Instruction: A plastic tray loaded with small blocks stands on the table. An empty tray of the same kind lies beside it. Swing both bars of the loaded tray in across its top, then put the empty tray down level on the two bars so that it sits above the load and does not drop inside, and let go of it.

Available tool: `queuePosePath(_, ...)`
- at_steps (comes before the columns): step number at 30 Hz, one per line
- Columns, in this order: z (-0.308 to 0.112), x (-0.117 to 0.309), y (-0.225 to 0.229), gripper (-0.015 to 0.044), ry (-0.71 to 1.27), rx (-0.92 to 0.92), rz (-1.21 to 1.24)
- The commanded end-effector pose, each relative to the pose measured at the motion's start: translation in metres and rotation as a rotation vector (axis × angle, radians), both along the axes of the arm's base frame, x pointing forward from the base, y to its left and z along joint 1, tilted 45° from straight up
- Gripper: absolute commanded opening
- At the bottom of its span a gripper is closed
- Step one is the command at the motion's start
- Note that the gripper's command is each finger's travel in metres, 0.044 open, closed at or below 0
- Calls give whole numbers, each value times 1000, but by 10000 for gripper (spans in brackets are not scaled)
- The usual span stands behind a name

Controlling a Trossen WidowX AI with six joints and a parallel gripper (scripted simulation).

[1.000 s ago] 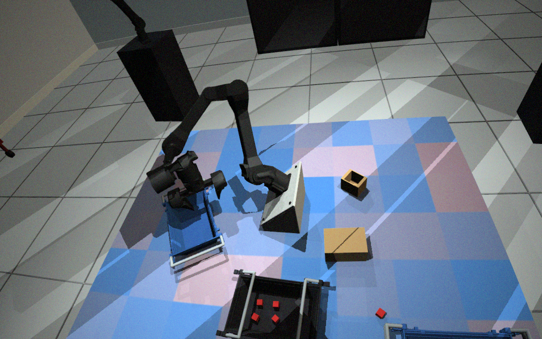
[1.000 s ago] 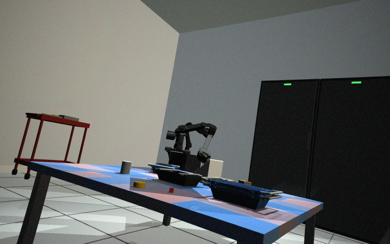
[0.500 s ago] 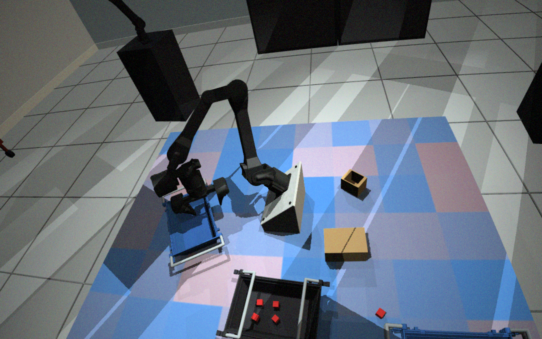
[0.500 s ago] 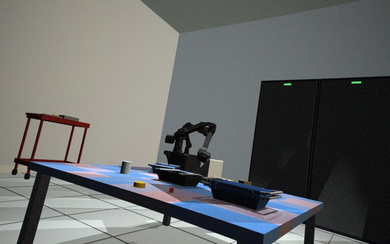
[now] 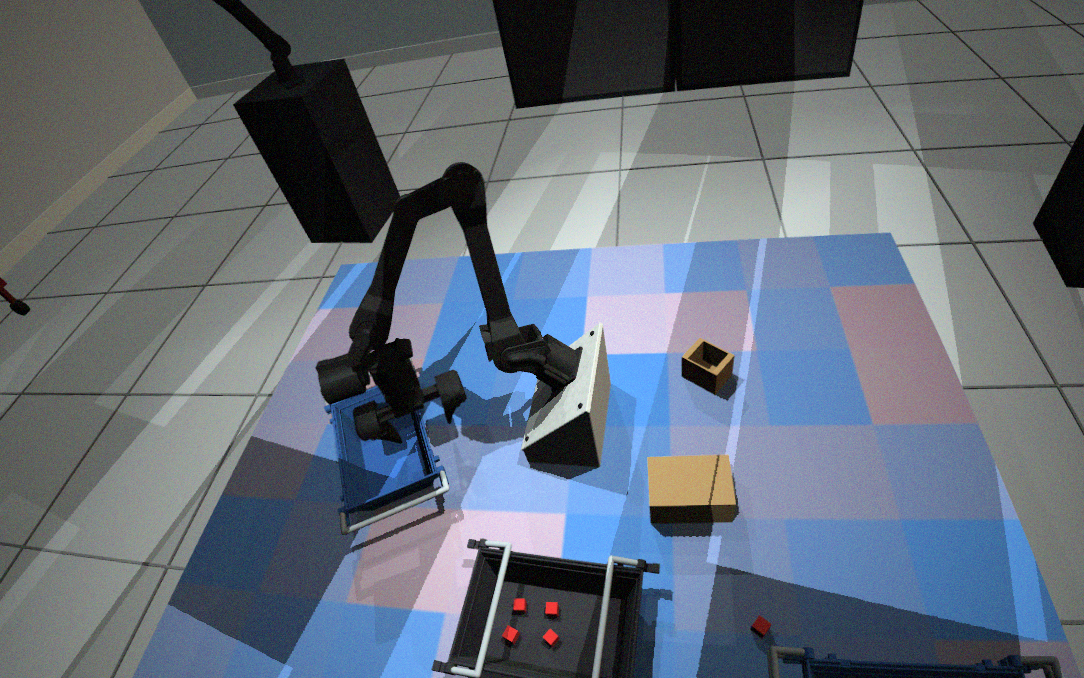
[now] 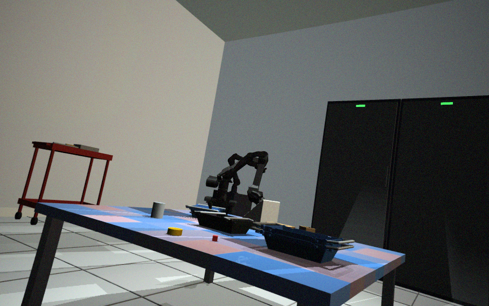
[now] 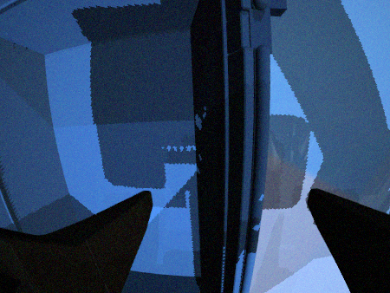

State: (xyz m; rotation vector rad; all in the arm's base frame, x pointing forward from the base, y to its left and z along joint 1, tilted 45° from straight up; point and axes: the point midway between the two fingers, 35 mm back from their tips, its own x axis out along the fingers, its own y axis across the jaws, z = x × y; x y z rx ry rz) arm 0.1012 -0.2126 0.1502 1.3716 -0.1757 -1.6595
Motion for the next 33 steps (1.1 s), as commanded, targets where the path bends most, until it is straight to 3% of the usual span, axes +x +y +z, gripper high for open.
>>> queuePosePath(1,-11,-1,-6,440,10,9,6)
queuePosePath(11,-11,-2,-7,440,10,9,6)
queuePosePath(25,-11,-2,-7,235,10,9,6)
queuePosePath(33,-11,-2,-7,181,10,9,6)
